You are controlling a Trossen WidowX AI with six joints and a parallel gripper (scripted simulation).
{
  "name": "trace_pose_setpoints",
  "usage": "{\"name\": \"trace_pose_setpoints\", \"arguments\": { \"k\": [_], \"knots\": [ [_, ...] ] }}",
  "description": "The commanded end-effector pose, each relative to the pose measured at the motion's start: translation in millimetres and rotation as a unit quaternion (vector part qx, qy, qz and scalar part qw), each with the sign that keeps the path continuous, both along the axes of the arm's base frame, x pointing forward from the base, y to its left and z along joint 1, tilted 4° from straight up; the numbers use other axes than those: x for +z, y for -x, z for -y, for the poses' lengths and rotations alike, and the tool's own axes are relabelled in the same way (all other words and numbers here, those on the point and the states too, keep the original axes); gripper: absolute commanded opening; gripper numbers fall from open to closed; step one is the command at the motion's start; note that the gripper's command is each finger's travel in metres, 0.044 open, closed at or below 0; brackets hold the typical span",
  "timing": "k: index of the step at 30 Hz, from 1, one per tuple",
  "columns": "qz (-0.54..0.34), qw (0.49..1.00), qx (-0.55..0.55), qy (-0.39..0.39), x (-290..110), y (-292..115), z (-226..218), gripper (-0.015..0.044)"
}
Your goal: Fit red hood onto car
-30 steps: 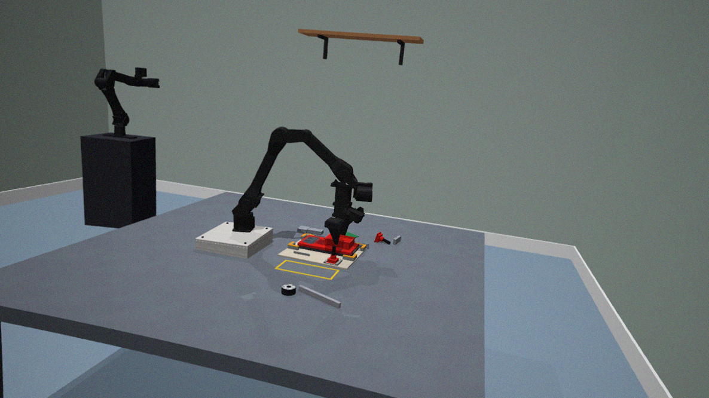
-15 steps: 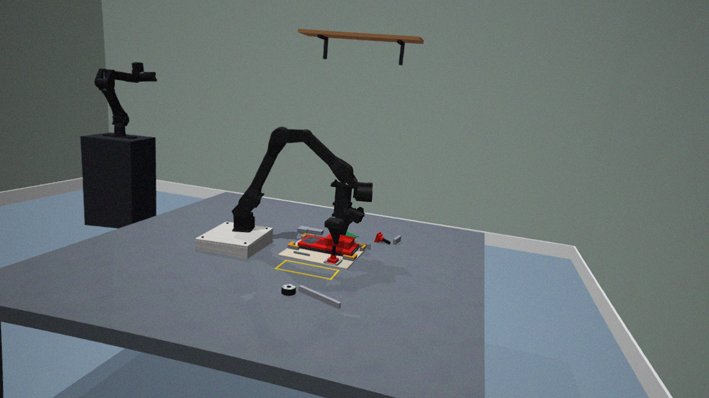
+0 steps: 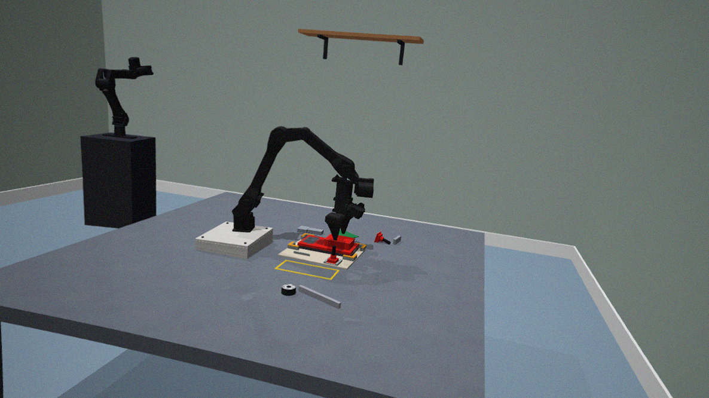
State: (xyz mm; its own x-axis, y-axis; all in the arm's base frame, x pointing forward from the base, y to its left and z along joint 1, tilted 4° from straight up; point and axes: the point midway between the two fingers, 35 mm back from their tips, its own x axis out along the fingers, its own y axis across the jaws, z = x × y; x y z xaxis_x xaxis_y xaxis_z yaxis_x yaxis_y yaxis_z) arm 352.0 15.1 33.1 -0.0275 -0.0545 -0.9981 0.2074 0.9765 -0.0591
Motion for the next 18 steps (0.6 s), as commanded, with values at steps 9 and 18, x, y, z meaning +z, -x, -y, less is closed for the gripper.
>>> {"name": "trace_pose_setpoints", "arguments": {
  "k": [9,18],
  "knots": [
    [0.006,1.000,-0.001,-0.004,53,-2,-3,0.0440],
    [0.006,1.000,-0.001,-0.004,53,-2,-3,0.0440]
  ]
}}
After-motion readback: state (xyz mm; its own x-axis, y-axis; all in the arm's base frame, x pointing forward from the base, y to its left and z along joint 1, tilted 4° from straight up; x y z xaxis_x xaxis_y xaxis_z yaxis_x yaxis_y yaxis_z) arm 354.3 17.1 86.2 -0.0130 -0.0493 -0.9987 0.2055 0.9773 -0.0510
